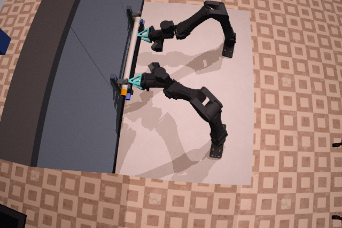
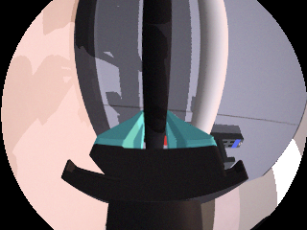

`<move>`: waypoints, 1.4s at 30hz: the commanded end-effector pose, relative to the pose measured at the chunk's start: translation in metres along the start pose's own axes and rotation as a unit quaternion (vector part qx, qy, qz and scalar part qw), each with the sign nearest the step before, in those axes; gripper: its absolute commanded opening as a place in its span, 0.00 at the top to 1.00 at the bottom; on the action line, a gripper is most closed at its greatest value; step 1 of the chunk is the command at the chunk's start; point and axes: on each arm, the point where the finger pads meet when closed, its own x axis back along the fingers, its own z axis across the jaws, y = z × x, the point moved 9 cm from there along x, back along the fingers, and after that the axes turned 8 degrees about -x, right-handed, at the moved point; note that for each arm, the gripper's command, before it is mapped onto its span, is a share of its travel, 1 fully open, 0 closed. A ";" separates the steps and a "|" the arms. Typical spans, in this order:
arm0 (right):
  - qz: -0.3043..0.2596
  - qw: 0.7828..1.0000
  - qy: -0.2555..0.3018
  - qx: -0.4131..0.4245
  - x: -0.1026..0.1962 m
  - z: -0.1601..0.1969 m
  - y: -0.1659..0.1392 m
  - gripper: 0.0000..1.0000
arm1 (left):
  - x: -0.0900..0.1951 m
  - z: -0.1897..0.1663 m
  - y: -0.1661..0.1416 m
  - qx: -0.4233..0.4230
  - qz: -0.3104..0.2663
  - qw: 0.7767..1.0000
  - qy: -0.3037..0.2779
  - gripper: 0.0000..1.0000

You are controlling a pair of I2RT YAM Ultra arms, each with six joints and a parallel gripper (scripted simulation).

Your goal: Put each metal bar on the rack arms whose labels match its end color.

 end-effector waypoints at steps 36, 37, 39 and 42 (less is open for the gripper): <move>-0.005 0.996 -0.091 -0.002 0.040 -0.045 0.005 1.00 | 0.039 0.034 -0.005 0.017 0.017 0.997 0.075 1.00; -0.005 0.996 -0.091 -0.002 0.040 -0.045 0.005 1.00 | 0.039 0.034 -0.005 0.017 0.017 0.997 0.075 1.00; -0.004 0.996 -0.091 -0.003 0.040 -0.046 0.005 1.00 | 0.039 0.035 -0.005 0.015 0.017 0.997 0.077 1.00; -0.004 0.996 -0.091 -0.003 0.041 -0.046 0.005 1.00 | 0.039 0.035 -0.005 0.015 0.017 0.997 0.077 1.00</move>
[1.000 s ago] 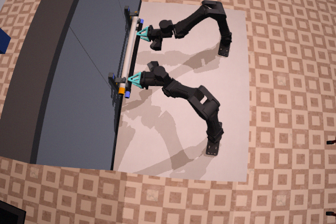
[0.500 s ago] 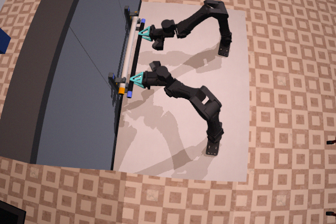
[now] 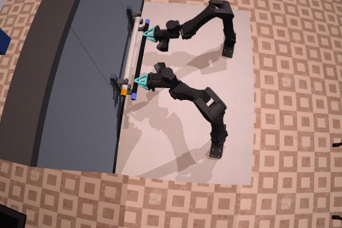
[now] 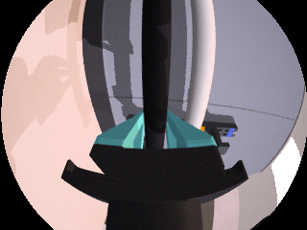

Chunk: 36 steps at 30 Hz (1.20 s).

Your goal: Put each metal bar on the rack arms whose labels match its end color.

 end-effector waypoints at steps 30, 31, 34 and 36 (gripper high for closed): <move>-0.006 0.996 -0.093 -0.008 0.010 -0.050 0.006 1.00 | 0.008 0.039 -0.007 0.014 0.017 0.997 0.069 1.00; -0.006 0.996 -0.093 -0.008 0.010 -0.050 0.006 1.00 | 0.008 0.039 -0.007 0.014 0.017 0.997 0.069 1.00; -0.006 0.996 -0.093 -0.008 0.010 -0.049 0.006 1.00 | 0.008 0.038 -0.007 0.014 0.017 0.997 0.069 1.00; -0.006 0.996 -0.093 -0.008 0.010 -0.049 0.006 1.00 | 0.008 0.038 -0.007 0.014 0.017 0.997 0.069 1.00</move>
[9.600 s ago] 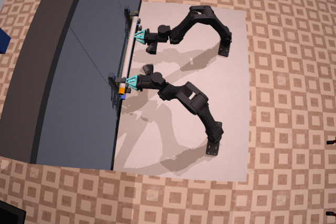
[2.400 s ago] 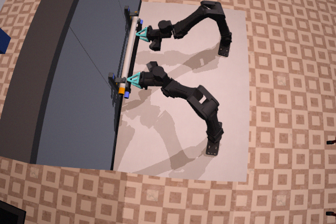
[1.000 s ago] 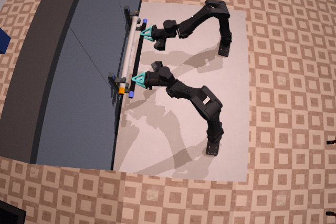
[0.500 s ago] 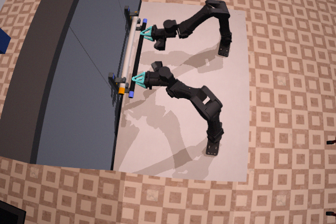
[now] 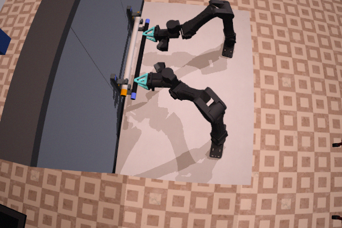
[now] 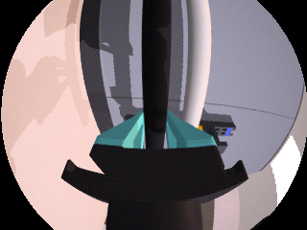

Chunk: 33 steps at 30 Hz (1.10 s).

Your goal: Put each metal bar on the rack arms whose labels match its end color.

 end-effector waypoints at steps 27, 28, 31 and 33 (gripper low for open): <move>-0.006 0.996 -0.088 -0.007 0.008 -0.045 0.005 1.00 | 0.007 0.032 -0.006 0.015 0.016 0.998 0.062 1.00; -0.005 0.996 -0.091 -0.009 0.008 -0.046 0.005 1.00 | 0.007 0.034 -0.006 0.013 0.017 0.998 0.065 1.00; -0.005 0.996 -0.091 -0.009 0.008 -0.045 0.005 1.00 | 0.007 0.033 -0.005 0.013 0.017 0.998 0.065 1.00; -0.005 0.996 -0.091 -0.009 0.008 -0.045 0.005 1.00 | 0.007 0.033 -0.005 0.013 0.017 0.998 0.065 1.00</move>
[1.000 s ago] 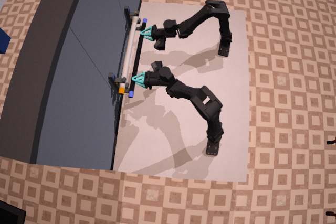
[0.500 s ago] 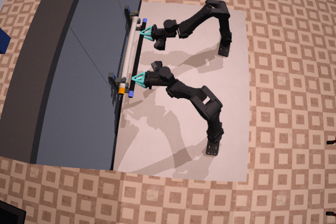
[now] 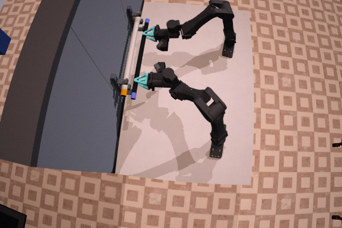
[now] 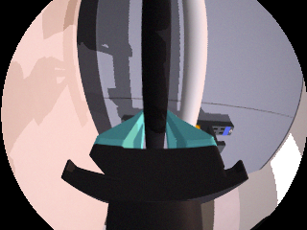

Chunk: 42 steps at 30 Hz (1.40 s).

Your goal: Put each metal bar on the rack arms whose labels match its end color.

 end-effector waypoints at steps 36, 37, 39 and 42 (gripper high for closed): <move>-0.004 0.996 -0.090 -0.012 0.009 -0.051 0.004 1.00 | 0.006 0.043 -0.006 0.010 0.017 0.998 0.062 1.00; -0.004 0.996 -0.090 -0.012 0.010 -0.053 0.005 1.00 | 0.006 0.044 -0.006 0.010 0.017 0.998 0.062 1.00; -0.004 0.996 -0.090 -0.012 0.010 -0.056 0.005 1.00 | 0.007 0.047 -0.007 0.010 0.017 0.998 0.062 1.00; -0.004 0.996 -0.090 -0.012 0.011 -0.060 0.005 1.00 | 0.007 0.052 -0.007 0.010 0.017 0.998 0.062 1.00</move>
